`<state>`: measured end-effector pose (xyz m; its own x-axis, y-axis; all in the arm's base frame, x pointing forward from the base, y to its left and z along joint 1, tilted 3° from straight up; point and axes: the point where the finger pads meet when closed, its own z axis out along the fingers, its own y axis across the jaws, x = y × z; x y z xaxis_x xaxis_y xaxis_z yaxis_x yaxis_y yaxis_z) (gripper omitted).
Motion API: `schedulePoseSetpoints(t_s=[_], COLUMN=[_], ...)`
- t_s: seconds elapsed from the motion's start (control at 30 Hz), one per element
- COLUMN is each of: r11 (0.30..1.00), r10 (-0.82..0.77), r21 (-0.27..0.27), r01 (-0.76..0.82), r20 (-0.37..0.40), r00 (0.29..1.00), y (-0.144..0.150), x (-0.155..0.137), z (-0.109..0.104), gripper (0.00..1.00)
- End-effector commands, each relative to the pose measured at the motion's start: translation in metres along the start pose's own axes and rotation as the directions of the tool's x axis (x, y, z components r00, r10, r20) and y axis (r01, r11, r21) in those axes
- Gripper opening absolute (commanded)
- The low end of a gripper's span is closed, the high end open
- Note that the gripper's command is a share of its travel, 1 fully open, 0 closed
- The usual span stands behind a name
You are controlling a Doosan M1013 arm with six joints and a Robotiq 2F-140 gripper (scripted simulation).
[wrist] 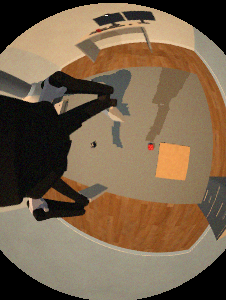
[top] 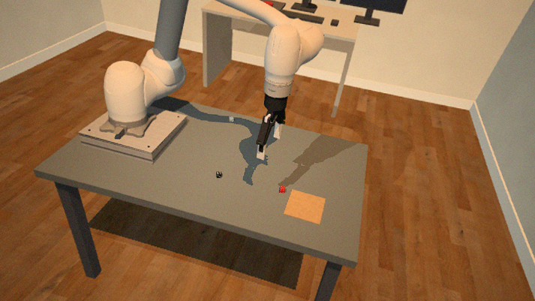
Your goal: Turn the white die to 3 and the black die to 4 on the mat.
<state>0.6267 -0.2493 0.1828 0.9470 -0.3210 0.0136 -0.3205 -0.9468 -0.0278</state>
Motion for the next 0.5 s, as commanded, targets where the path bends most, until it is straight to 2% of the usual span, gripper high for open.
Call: schedulePoseSetpoints(t_s=[0.0, 0.03, 0.07, 0.1, 0.13, 0.17, 0.23, 0.33, 0.4, 0.47], r11=[0.998, 0.998, 0.997, 0.997, 0.995, 0.995, 0.992, 0.992, 0.990, 0.988], r10=[-0.054, -0.054, -0.075, -0.075, -0.094, -0.094, -0.123, -0.123, -0.141, -0.151], r21=[0.013, 0.013, 0.014, 0.014, 0.015, 0.015, 0.017, 0.017, 0.018, 0.018], r01=[0.054, 0.054, 0.075, 0.075, 0.094, 0.094, 0.123, 0.123, 0.141, 0.151], r20=[-0.006, -0.006, -0.005, -0.005, -0.004, -0.004, -0.002, -0.002, -0.001, 0.000], r00=[0.999, 0.999, 0.997, 0.997, 0.996, 0.996, 0.992, 0.992, 0.990, 0.989], y=[0.006, 0.006, 0.007, 0.007, 0.008, 0.008, 0.008, 0.008, 0.008, 0.008], x=[-0.062, -0.062, -0.087, -0.087, -0.110, -0.110, -0.147, -0.147, -0.171, -0.183], z=[0.025, 0.025, 0.036, 0.036, 0.046, 0.046, 0.061, 0.061, 0.072, 0.077], gripper=[1.00, 1.00, 1.00, 1.00, 1.00, 1.00, 1.00, 1.00, 1.00, 1.00])
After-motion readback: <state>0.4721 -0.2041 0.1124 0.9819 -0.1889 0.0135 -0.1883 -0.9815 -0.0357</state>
